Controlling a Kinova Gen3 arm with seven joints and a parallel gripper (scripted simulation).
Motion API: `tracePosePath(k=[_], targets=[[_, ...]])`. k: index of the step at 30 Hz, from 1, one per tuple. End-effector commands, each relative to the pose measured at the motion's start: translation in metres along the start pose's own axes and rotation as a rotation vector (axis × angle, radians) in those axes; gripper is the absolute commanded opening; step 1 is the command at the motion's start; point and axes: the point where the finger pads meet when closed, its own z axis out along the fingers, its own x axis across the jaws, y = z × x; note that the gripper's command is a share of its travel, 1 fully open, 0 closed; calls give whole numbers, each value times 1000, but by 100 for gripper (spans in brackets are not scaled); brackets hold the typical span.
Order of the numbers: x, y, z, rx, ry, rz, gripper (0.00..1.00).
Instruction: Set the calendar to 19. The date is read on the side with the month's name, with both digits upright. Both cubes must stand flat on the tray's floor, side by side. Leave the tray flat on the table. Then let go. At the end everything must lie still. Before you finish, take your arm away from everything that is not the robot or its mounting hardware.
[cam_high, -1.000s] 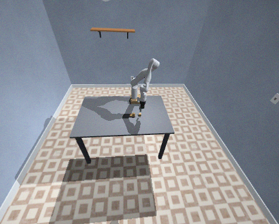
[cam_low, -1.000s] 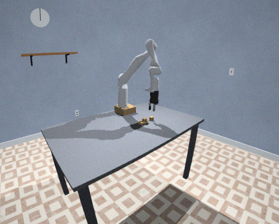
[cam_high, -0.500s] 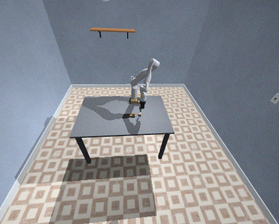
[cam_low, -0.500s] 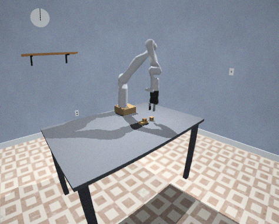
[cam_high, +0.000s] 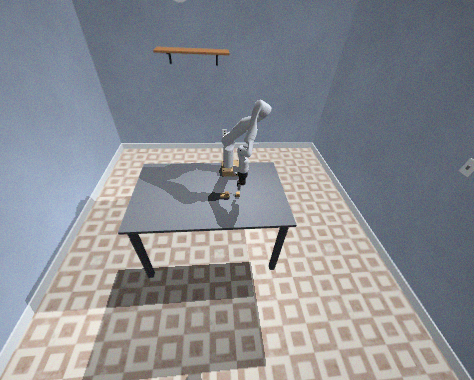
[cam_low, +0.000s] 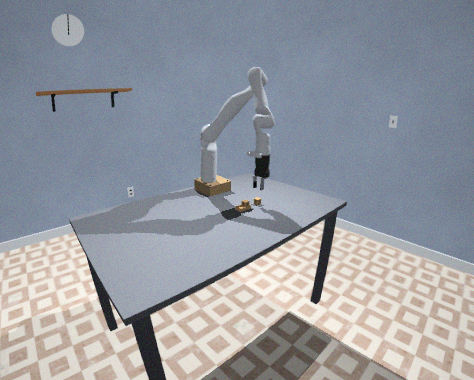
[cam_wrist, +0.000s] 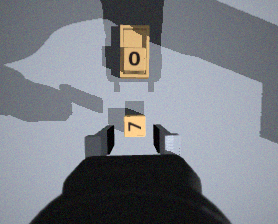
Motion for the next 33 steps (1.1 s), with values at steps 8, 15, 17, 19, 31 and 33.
tracePosePath(k=[8,15,17,19,31,33], targets=[[0,-2,14,2,2,4,87],[0,-2,22,2,2,4,87],[0,-2,25,2,2,4,87],[0,-2,28,2,2,4,87],[0,-2,41,2,2,4,87],[0,-2,42,2,2,4,87]])
